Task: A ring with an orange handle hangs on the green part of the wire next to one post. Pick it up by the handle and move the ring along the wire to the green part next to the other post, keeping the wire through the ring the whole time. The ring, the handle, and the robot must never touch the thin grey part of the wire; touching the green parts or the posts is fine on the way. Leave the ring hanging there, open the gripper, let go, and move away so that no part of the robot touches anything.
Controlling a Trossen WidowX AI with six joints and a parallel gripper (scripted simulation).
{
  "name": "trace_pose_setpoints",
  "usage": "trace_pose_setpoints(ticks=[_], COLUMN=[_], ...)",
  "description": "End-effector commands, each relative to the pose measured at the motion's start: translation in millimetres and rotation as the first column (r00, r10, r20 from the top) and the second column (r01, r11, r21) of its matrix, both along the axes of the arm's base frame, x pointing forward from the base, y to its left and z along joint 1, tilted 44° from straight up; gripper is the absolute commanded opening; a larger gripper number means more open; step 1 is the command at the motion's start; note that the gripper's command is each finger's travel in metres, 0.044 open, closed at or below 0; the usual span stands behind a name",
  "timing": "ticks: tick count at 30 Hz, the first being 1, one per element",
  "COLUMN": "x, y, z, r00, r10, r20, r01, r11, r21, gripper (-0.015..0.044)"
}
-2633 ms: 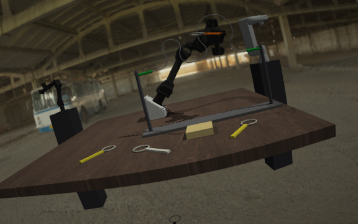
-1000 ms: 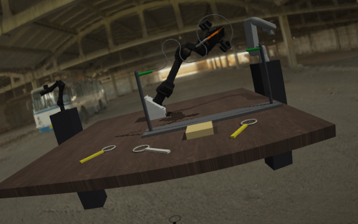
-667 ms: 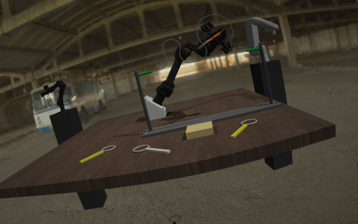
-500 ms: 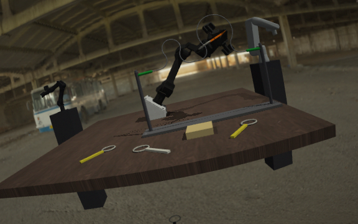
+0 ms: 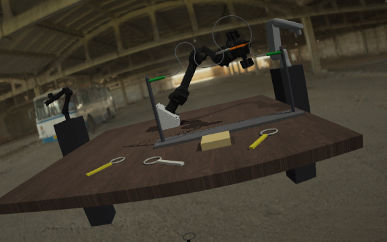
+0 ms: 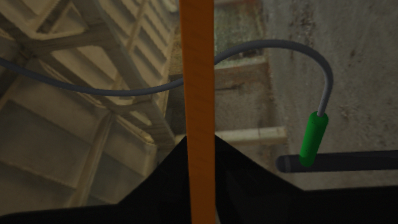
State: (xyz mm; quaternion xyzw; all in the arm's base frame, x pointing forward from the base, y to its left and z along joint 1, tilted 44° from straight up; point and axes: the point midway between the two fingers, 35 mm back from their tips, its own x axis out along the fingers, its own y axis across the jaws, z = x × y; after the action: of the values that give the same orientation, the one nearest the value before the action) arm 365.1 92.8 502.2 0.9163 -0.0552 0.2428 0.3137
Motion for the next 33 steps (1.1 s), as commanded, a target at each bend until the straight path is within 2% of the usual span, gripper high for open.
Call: trace_pose_setpoints(ticks=[1,16,33], x=[4,10,14], y=[10,44,60], z=[-11,-57,-121], r00=[1.000,0.997,0.990], r10=[-0.001,-0.021,-0.067], r20=[-0.018,-0.073,-0.125], r01=[0.000,-0.013,-0.052], r11=[0.996,0.901,0.646], r21=[-0.085,-0.434,-0.762], gripper=[-0.0150,-0.0150,-0.0150])
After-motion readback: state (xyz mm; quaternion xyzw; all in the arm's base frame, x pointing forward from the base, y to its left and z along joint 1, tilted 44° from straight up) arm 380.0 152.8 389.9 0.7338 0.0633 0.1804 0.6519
